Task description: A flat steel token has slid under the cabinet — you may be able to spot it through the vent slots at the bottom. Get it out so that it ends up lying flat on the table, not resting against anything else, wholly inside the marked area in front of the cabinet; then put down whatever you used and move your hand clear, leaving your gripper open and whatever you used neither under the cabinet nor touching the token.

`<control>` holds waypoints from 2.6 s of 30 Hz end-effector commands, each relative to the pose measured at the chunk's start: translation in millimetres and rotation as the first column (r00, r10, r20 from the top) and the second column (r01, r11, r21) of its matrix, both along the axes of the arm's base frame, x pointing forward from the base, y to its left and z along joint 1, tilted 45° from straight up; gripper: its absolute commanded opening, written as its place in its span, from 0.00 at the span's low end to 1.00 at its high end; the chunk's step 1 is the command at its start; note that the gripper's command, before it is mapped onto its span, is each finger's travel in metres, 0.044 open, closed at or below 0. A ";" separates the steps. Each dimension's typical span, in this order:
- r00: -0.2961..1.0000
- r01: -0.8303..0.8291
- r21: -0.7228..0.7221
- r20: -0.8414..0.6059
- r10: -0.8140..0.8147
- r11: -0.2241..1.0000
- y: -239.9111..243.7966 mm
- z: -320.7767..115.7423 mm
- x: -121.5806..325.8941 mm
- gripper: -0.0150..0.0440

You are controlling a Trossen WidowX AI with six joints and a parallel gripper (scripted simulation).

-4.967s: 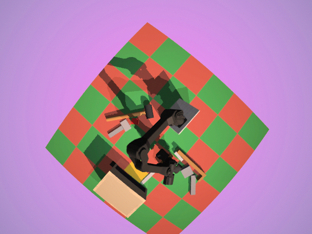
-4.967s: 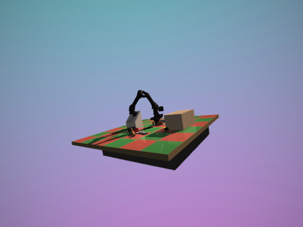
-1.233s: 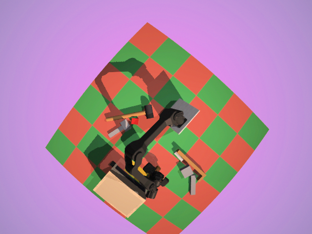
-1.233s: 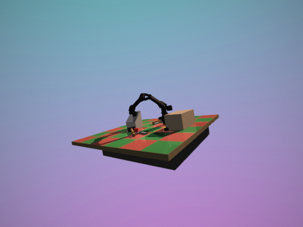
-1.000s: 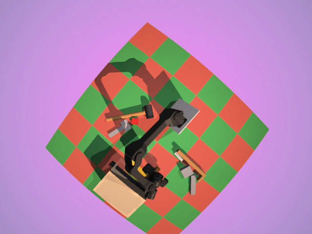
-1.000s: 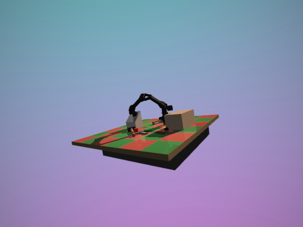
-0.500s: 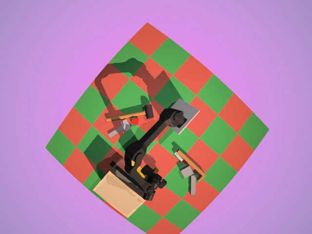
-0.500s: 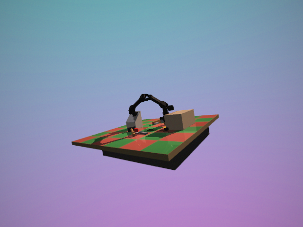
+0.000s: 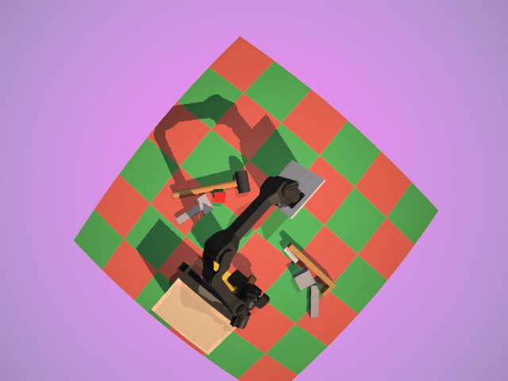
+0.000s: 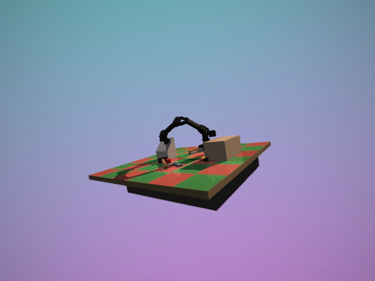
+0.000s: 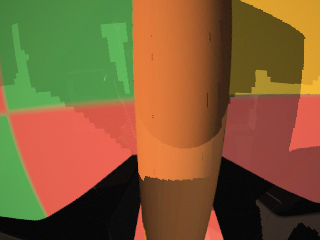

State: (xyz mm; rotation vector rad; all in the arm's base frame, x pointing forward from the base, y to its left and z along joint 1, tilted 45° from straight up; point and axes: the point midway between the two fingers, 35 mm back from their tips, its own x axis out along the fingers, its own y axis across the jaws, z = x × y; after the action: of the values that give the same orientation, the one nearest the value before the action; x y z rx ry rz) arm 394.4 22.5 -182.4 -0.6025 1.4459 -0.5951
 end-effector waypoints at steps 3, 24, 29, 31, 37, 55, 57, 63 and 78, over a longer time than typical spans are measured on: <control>1.000 -0.001 -0.003 0.018 0.001 1.000 -0.9 1.5 7.2 0.25; 1.000 -0.001 -0.004 0.018 0.001 1.000 -11.2 10.8 6.7 0.25; 1.000 -0.001 -0.004 0.018 0.001 1.000 -15.0 14.4 6.3 0.25; 1.000 -0.001 -0.004 0.018 0.001 1.000 -16.6 15.8 6.2 0.25; 1.000 -0.001 -0.004 0.018 0.001 1.000 -21.2 20.2 6.1 0.25; 1.000 -0.001 -0.006 0.017 0.001 1.000 -33.6 32.1 5.8 0.25; 1.000 -0.001 -0.006 0.017 0.001 1.000 -34.9 33.3 5.7 0.25; 1.000 -0.001 -0.006 0.017 0.001 1.000 -37.3 35.6 5.7 0.25; 1.000 -0.001 -0.006 0.016 0.001 1.000 -36.8 34.1 -3.2 0.25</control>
State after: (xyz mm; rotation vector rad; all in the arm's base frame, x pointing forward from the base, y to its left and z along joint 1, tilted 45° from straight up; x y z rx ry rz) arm 396.9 -13.2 -147.7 -0.5944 1.4285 -0.5967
